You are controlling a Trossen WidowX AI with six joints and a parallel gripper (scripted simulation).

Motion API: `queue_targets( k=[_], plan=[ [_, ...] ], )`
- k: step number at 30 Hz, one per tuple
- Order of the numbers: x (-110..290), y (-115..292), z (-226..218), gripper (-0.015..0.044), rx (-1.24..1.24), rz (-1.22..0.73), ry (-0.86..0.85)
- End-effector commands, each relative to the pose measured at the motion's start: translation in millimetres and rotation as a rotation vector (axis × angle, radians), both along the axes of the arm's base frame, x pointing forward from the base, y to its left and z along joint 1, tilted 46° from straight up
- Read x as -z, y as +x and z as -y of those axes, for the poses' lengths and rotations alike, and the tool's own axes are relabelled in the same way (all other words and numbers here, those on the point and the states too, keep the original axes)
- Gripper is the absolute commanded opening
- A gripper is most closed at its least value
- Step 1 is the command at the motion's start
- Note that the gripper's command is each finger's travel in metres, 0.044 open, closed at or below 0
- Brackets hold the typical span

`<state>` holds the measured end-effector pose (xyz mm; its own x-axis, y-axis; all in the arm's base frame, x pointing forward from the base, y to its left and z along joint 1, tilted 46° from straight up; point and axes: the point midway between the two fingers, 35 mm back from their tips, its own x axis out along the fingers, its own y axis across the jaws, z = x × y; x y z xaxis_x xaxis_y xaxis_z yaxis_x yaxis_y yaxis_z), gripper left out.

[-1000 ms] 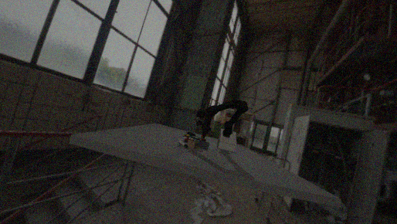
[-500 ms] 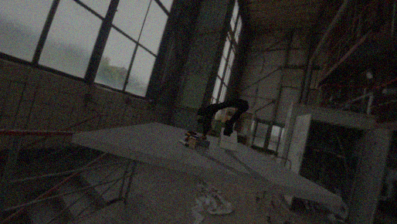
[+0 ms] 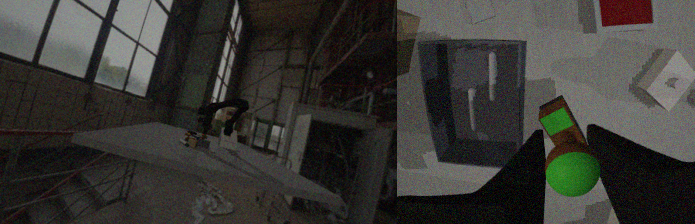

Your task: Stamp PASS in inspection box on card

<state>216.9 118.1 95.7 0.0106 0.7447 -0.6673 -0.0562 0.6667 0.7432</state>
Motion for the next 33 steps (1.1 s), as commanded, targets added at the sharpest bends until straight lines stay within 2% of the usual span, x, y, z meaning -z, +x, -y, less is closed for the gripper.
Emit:
queue_targets(
  k=[1,26,33],
  plan=[
    [-2.0,0.0,1.0,0.0000,-0.002,0.002,0.004],
    [-11.1,-0.9,9.2,0.0000,-0.001,0.002,0.015],
    [-8.9,20.3,15.0,0.0000,-0.001,0.003,0.014]
  ],
)
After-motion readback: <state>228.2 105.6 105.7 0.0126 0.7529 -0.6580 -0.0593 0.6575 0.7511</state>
